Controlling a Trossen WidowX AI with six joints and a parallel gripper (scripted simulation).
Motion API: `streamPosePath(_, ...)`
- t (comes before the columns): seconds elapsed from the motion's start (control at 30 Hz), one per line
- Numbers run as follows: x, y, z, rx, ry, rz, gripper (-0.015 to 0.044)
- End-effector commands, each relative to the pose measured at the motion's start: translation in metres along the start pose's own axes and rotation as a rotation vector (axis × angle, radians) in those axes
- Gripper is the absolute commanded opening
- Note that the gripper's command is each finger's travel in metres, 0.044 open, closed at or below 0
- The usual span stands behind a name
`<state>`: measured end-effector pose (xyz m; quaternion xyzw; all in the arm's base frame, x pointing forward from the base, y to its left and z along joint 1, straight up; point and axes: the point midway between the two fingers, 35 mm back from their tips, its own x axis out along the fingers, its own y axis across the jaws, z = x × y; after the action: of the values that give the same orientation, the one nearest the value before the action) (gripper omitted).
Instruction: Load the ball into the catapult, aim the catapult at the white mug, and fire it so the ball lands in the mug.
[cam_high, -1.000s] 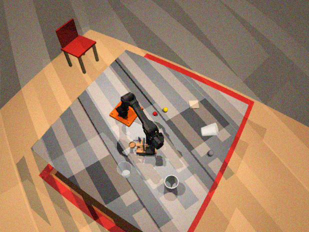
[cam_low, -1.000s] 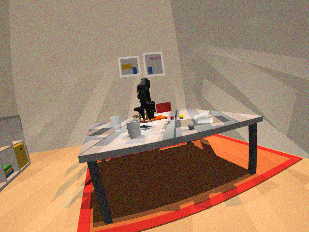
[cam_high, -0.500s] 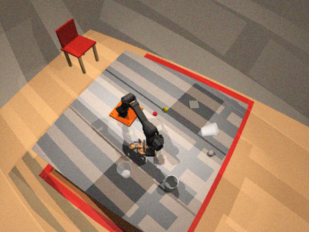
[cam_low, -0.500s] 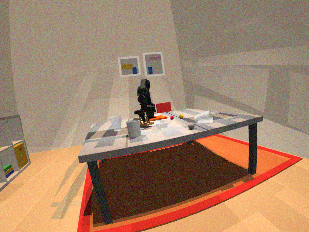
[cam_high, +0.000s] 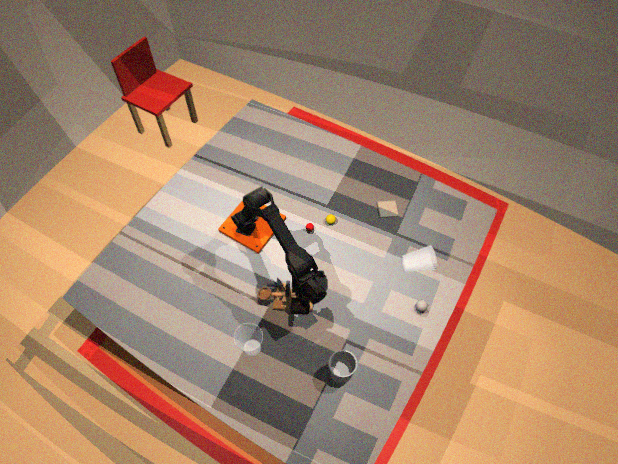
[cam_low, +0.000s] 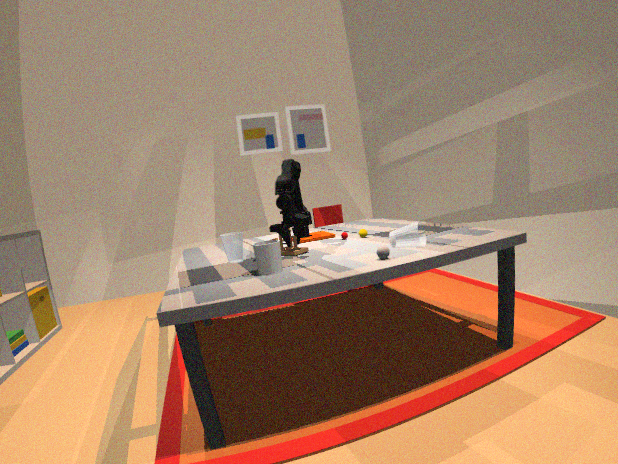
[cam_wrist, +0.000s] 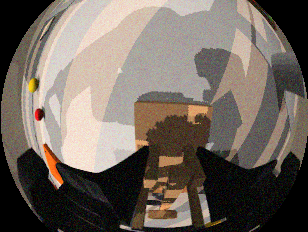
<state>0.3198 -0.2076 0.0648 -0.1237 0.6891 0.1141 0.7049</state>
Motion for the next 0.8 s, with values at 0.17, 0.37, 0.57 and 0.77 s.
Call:
streamPosePath(0.17, -0.001, 0.000, 0.000, 0.000, -0.002, -0.002, 0.0263)
streamPosePath(0.37, -0.022, -0.002, 0.002, 0.000, -0.002, -0.001, 0.0420)
streamPosePath(0.57, -0.098, 0.001, 0.000, 0.000, -0.001, 0.001, 0.0440)
streamPosePath(0.77, -0.086, -0.001, 0.001, 0.000, -0.001, 0.001, 0.0440)
